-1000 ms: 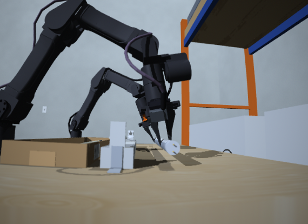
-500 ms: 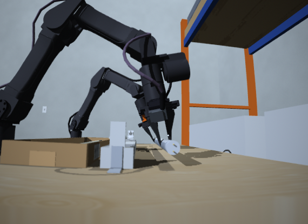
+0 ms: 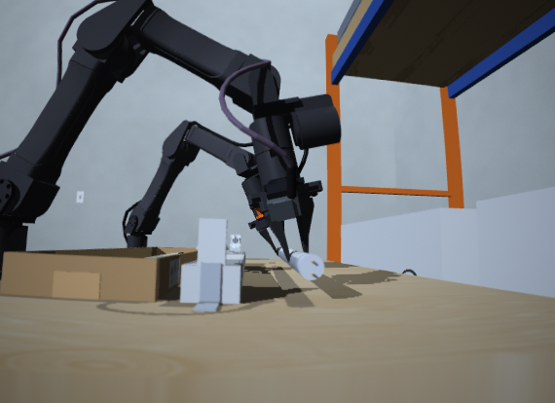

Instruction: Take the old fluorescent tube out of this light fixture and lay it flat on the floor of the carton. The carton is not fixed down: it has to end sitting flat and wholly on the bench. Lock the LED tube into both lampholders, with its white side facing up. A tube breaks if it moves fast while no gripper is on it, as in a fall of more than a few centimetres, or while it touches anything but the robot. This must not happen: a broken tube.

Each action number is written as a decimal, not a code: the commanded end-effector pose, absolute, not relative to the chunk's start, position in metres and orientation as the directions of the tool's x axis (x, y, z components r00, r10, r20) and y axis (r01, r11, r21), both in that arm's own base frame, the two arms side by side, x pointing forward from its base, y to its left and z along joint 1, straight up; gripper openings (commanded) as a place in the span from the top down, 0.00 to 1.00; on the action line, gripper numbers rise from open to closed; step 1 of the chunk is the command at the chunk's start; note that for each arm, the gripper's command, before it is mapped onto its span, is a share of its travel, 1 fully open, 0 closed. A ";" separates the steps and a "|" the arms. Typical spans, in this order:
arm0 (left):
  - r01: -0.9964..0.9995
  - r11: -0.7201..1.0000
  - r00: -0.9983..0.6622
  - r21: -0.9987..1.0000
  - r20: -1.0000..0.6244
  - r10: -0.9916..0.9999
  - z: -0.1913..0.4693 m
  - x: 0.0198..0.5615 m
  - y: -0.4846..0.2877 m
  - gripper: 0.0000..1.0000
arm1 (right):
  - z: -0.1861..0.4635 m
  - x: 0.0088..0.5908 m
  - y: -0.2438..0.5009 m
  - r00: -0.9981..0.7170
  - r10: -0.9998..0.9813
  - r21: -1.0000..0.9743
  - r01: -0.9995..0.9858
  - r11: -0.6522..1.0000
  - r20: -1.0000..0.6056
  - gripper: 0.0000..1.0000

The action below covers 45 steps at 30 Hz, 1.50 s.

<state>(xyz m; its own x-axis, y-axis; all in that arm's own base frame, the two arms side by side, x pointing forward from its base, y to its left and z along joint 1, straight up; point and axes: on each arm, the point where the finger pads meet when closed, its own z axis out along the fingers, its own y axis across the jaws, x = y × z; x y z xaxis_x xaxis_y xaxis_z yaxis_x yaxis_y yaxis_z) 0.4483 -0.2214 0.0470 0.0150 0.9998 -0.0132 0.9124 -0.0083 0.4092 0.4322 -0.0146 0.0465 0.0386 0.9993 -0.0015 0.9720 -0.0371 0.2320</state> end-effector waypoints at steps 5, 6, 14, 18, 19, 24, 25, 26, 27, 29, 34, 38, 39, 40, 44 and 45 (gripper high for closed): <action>0.900 0.006 0.005 0.436 -0.023 1.000 0.047 0.456 -0.224 0.89 | 0.040 0.428 -0.021 0.046 0.999 0.232 0.972 -0.041 -0.017 0.89; 0.898 0.007 0.005 0.440 -0.026 1.000 0.048 0.457 -0.225 0.89 | 0.038 0.430 -0.021 0.048 0.999 0.222 0.974 -0.043 -0.017 0.89; 0.904 0.002 0.006 0.427 -0.018 1.000 0.039 0.452 -0.222 0.89 | 0.037 0.433 -0.019 0.043 0.999 0.240 0.970 -0.037 -0.017 0.89; 0.893 0.006 0.010 0.450 -0.034 0.999 0.050 0.455 -0.226 0.89 | 0.031 0.430 -0.024 0.053 0.998 0.230 0.972 -0.047 -0.018 0.89; 0.883 0.012 0.010 0.468 -0.045 0.999 0.059 0.459 -0.228 0.89 | 0.039 0.436 -0.025 0.054 0.998 0.255 0.966 -0.048 -0.018 0.89; 0.898 0.009 0.002 0.440 -0.026 1.000 0.039 0.456 -0.223 0.89 | 0.024 0.428 -0.020 0.043 0.999 0.213 0.976 -0.038 -0.018 0.89; 0.902 0.008 0.002 0.432 -0.022 1.000 0.037 0.451 -0.220 0.89 | 0.024 0.430 -0.020 0.041 0.999 0.226 0.974 -0.036 -0.018 0.89; 0.888 0.016 0.002 0.459 -0.039 0.999 0.051 0.458 -0.224 0.89 | 0.031 0.432 -0.019 0.040 0.999 0.241 0.970 -0.035 -0.018 0.89; 0.879 0.023 0.002 0.477 -0.051 0.999 0.059 0.463 -0.226 0.89 | 0.037 0.436 -0.020 0.041 0.999 0.258 0.966 -0.035 -0.019 0.89; 0.877 0.023 0.003 0.479 -0.052 0.999 0.061 0.464 -0.227 0.89 | 0.041 0.437 -0.020 0.041 0.999 0.258 0.966 -0.035 -0.019 0.89; 0.905 0.008 -0.001 0.425 -0.017 1.000 0.026 0.454 -0.220 0.89 | 0.016 0.427 -0.018 0.037 0.999 0.211 0.977 -0.032 -0.019 0.89; 0.876 0.027 -0.001 0.482 -0.054 0.999 0.056 0.466 -0.226 0.89 | 0.026 0.431 -0.018 0.036 0.999 0.245 0.969 -0.030 -0.020 0.89; 0.884 0.022 -0.002 0.466 -0.044 0.999 0.046 0.462 -0.224 0.89 | 0.022 0.434 -0.017 0.034 0.999 0.240 0.970 -0.028 -0.020 0.89; 0.904 0.011 -0.003 0.427 -0.018 1.000 0.025 0.454 -0.219 0.89 | 0.010 0.426 -0.016 0.031 0.999 0.208 0.978 -0.027 -0.020 0.89; 0.882 0.025 -0.003 0.470 -0.048 0.999 0.048 0.464 -0.224 0.89 | 0.029 0.425 -0.016 0.032 0.999 0.224 0.974 -0.026 -0.019 0.89; 0.880 0.026 -0.003 0.475 -0.050 0.999 0.052 0.465 -0.224 0.89 | 0.028 0.425 -0.015 0.031 0.999 0.223 0.974 -0.026 -0.019 0.89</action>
